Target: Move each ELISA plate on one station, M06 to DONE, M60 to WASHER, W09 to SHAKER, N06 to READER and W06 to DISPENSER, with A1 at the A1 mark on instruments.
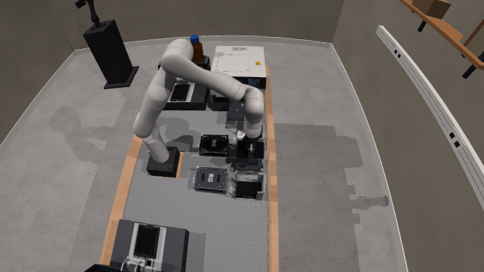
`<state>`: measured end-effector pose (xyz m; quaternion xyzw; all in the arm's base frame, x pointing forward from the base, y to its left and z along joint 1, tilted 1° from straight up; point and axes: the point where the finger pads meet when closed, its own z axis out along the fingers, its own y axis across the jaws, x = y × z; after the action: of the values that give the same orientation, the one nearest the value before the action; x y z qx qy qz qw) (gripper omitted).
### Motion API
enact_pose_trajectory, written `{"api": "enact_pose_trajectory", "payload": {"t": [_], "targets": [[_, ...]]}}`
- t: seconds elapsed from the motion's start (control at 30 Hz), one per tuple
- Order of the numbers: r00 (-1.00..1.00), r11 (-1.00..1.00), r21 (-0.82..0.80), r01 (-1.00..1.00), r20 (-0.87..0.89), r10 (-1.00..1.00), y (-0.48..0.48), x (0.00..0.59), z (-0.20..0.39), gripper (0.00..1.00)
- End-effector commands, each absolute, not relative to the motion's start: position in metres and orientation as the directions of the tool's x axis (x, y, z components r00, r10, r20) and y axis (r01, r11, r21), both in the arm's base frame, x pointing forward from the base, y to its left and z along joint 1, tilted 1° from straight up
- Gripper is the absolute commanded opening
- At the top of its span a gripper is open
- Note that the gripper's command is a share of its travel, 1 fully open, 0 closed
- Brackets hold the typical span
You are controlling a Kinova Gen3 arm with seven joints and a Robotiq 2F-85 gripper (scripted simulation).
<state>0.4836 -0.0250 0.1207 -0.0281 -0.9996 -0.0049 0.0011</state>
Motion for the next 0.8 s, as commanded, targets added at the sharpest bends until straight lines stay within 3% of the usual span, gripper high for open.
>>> {"api": "enact_pose_trajectory", "payload": {"t": [0.0, 0.77], "targets": [[-0.998, 0.998, 0.01, 0.056, 0.001, 0.056, -0.025, 0.484, 0.127, 0.94], [-0.998, 0.998, 0.01, 0.056, 0.001, 0.056, -0.025, 0.484, 0.152, 0.94]]}}
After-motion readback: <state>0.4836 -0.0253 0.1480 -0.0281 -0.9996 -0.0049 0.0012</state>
